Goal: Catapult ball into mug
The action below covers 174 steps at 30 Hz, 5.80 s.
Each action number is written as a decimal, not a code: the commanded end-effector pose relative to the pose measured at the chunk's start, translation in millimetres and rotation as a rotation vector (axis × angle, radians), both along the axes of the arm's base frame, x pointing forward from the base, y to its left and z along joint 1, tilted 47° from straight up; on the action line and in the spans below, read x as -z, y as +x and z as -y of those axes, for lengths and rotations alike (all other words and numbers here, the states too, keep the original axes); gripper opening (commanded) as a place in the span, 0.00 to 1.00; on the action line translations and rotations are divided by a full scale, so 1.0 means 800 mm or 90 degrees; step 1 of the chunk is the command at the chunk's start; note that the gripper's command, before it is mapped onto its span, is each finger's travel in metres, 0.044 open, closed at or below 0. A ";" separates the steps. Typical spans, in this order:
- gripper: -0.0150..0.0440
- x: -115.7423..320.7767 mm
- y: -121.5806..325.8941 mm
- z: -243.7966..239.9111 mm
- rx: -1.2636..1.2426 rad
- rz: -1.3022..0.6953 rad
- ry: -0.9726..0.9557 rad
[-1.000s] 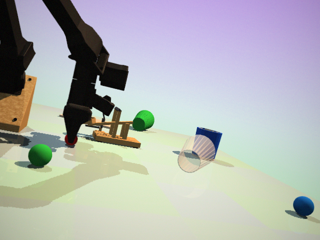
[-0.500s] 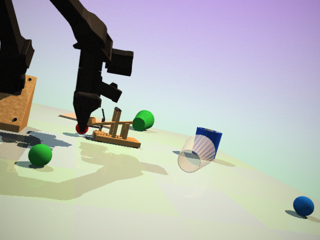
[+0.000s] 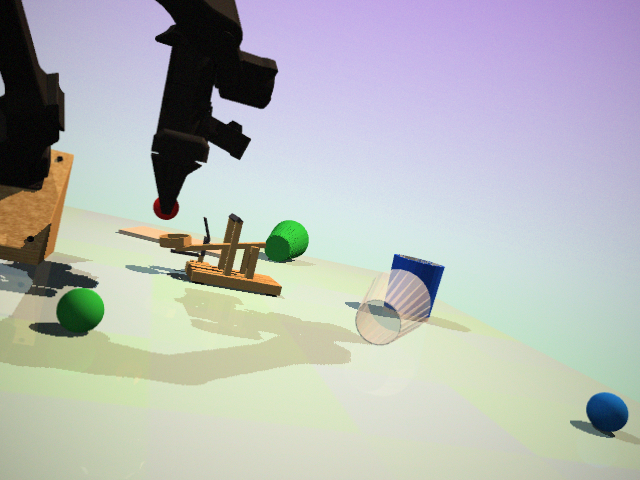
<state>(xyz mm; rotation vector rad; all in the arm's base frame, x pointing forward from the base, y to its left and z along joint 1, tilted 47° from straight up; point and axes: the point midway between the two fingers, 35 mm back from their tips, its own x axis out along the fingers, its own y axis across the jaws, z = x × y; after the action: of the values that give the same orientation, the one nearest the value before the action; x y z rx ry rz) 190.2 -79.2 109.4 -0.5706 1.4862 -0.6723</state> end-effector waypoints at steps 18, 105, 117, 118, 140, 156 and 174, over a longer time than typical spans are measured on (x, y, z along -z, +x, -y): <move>0.25 -0.010 0.011 -0.040 0.037 -0.046 -0.001; 1.00 0.064 0.057 -0.193 0.086 -0.177 0.030; 1.00 0.094 0.180 -0.197 -0.064 -0.063 0.082; 1.00 0.093 0.193 -0.200 -0.082 -0.051 0.084; 1.00 -0.013 0.446 -0.231 -0.351 0.208 -0.061; 1.00 -0.012 0.437 -0.234 -0.354 0.207 -0.062; 0.42 -0.012 0.437 -0.234 -0.354 0.207 -0.062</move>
<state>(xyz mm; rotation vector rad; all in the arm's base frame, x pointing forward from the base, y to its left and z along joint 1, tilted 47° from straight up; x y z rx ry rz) 539.6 109.6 118.7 -0.8560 0.9319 -0.3721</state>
